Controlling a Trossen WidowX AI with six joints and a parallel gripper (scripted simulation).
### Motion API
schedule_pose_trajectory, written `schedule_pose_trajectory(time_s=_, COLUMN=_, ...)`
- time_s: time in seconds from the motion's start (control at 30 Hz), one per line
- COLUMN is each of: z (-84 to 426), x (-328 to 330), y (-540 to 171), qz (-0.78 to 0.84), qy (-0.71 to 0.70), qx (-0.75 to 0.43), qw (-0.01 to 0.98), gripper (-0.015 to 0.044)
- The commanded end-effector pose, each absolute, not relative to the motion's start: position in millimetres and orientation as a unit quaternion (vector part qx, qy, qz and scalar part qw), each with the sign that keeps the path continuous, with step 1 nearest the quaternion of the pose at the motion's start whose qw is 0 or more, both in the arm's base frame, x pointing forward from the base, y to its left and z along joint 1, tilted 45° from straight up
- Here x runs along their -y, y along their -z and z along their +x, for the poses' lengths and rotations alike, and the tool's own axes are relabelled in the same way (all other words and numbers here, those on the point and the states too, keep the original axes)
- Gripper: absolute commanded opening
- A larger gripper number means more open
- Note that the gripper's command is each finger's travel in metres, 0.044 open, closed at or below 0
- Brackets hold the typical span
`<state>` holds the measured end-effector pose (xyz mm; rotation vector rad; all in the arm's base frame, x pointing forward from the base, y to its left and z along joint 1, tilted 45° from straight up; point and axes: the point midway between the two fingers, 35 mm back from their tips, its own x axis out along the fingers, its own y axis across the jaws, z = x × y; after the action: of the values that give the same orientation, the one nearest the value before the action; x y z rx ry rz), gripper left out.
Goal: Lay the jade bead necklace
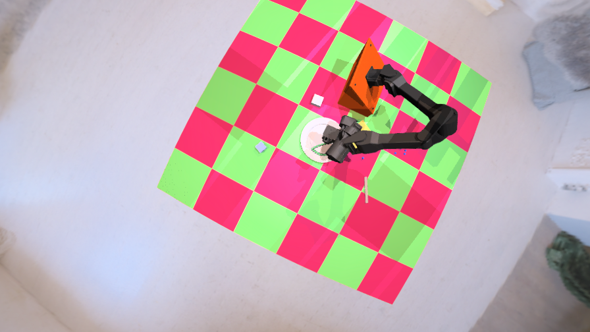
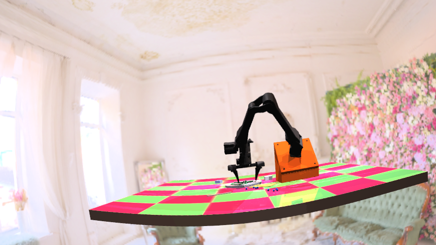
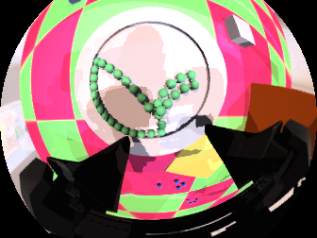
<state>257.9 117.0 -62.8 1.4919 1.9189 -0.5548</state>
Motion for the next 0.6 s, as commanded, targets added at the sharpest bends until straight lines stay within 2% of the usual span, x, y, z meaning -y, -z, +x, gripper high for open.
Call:
schedule_pose_trajectory(time_s=0.0, z=265, x=-104, y=56, qz=0.567, qy=0.206, qx=-0.729, qw=0.324, gripper=0.0335)
schedule_pose_trajectory(time_s=0.27, z=270, x=-93, y=51, qz=0.565, qy=0.203, qx=-0.73, qw=0.326, gripper=0.0125)
schedule_pose_trajectory(time_s=0.57, z=269, x=-97, y=55, qz=0.567, qy=0.202, qx=-0.729, qw=0.326, gripper=0.012)
